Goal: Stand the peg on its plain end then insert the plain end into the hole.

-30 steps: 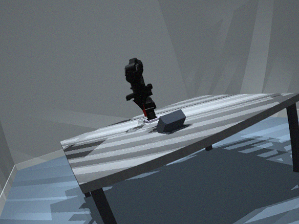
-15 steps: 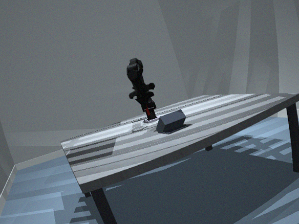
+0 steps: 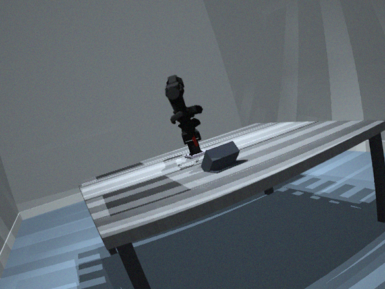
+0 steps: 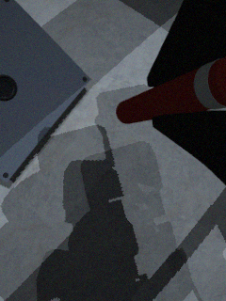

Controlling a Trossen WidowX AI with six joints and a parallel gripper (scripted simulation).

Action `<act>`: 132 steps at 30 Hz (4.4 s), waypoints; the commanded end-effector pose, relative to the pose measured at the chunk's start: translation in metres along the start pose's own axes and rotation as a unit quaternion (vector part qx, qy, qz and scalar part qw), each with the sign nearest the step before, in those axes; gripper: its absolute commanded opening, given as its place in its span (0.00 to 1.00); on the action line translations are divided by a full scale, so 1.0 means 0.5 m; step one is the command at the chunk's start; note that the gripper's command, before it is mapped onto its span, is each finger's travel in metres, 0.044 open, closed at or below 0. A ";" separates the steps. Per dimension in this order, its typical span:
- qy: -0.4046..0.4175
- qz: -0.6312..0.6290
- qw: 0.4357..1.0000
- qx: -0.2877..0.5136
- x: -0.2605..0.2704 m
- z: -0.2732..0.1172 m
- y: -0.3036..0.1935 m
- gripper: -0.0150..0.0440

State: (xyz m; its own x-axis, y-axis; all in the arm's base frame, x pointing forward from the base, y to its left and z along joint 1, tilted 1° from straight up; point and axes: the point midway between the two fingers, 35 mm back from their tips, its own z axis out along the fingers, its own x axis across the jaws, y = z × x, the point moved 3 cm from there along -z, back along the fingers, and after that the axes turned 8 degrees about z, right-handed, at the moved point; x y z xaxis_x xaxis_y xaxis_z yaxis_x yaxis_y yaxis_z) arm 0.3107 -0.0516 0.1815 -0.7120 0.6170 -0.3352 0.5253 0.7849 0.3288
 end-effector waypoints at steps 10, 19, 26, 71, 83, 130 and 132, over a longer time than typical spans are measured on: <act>-0.032 -0.064 0.996 -0.054 -0.011 0.008 0.046 0.25; -0.047 -0.089 0.992 -0.074 -0.017 0.014 0.066 0.25; -0.050 -0.094 0.991 -0.078 -0.022 0.036 0.076 0.25; -0.063 -0.114 0.987 -0.095 -0.034 0.149 0.116 0.25; -0.064 -0.116 0.986 -0.098 -0.035 0.155 0.118 0.25; -0.064 -0.116 0.986 -0.098 -0.038 0.188 0.121 0.25; -0.064 -0.116 0.986 -0.098 -0.039 0.191 0.121 0.25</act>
State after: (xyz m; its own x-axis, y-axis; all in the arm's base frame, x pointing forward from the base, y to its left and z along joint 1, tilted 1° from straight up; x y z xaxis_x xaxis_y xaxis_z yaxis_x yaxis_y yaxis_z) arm 0.3989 -0.0103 0.1267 -0.7313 0.4306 -0.5289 0.2405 0.8885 0.3909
